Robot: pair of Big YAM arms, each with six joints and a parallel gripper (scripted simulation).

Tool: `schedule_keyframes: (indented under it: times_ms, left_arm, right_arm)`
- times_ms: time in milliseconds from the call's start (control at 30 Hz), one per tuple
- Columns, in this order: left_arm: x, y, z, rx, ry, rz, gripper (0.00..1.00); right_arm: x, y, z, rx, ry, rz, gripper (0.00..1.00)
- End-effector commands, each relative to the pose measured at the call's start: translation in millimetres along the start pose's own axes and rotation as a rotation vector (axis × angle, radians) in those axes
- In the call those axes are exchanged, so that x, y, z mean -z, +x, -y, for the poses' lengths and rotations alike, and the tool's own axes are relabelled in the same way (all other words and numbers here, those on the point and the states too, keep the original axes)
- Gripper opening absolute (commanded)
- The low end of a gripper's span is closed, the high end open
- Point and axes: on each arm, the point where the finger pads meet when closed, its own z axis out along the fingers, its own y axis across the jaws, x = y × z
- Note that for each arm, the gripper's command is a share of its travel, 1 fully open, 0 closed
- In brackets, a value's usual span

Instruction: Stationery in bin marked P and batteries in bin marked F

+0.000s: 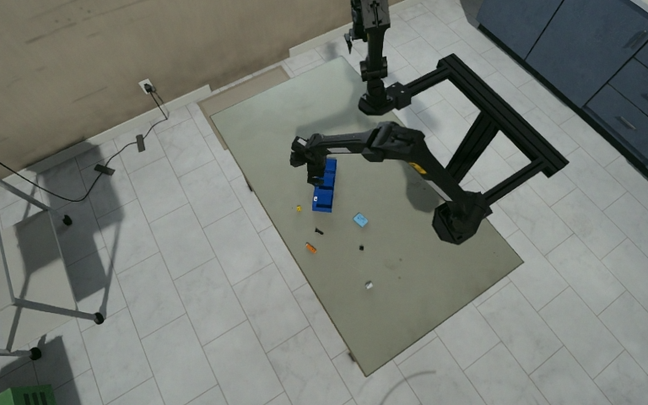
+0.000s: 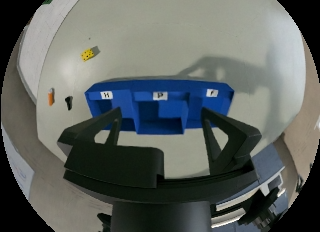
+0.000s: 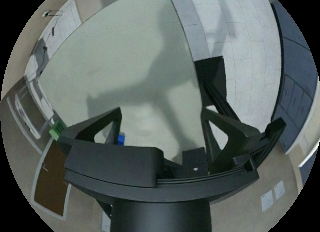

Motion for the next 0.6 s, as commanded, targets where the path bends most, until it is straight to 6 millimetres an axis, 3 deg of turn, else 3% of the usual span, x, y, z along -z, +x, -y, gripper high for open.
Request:
schedule_keyframes:
  times_ms: [0, 100, 133, 200, 567]
  left_arm:
    - [-6, 4, 1, -0.011, -0.009, -0.010, 1.00]
    - [-10, 8, 0, -0.012, -0.012, -0.017, 1.00]
    - [3, 1, 0, -0.008, -0.002, 0.004, 1.00]
    - [8, -10, 4, 0.001, 0.008, 0.023, 1.00]
    - [14, -7, 1, -0.002, 0.010, 0.032, 1.00]
  right_arm:
    - [16, -24, 4, -0.015, 0.006, 0.036, 1.00]
    - [16, -24, 4, -0.015, 0.006, 0.036, 1.00]
    - [16, -24, 4, -0.015, 0.006, 0.036, 1.00]
    - [16, -24, 4, -0.015, 0.006, 0.036, 1.00]
    - [16, -24, 4, -0.015, 0.006, 0.036, 1.00]
